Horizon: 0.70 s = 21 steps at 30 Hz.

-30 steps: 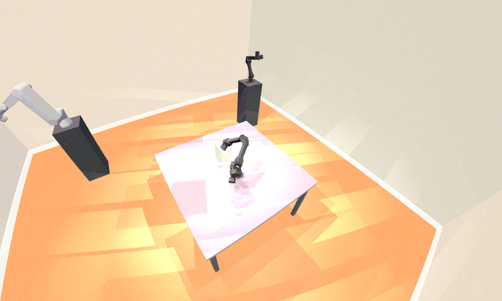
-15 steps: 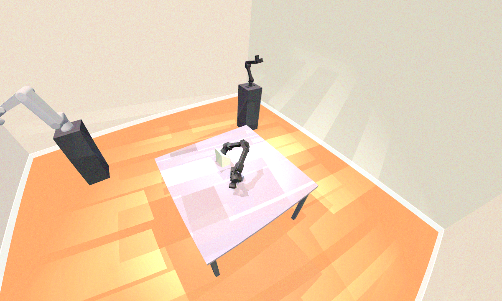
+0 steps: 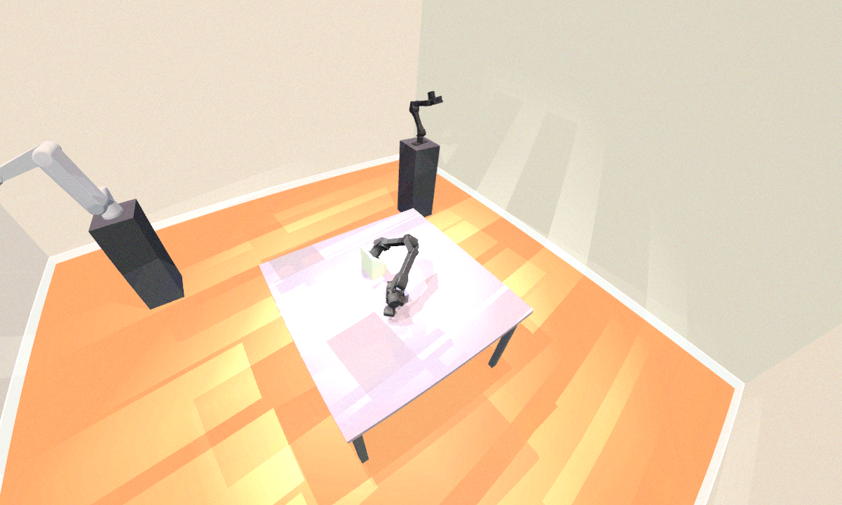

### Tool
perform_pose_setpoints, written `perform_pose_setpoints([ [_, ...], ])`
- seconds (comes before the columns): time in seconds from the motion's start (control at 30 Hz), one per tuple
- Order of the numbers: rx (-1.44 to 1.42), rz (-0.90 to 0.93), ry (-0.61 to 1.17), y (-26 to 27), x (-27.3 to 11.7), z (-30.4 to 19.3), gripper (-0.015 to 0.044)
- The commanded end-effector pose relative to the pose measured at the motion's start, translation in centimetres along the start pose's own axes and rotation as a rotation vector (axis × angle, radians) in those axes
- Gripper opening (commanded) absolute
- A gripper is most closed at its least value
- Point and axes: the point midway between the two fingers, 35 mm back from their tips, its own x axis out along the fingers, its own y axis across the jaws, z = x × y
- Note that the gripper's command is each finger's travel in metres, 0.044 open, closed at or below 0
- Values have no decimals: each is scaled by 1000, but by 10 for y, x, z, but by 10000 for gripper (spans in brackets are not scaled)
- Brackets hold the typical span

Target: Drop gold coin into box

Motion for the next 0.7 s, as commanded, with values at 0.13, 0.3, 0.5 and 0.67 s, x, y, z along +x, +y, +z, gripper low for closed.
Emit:
perform_pose_setpoints([
  [0.13, 8, 7, -3, 2, 3, -2, 3],
  [0.3, 8, 7, -3, 2, 3, -2, 0],
  [0.5, 8, 6, -2, 0, -6, -1, 0],
  [0.67, 8, 5, -1, -1, -18, -1, 0],
])
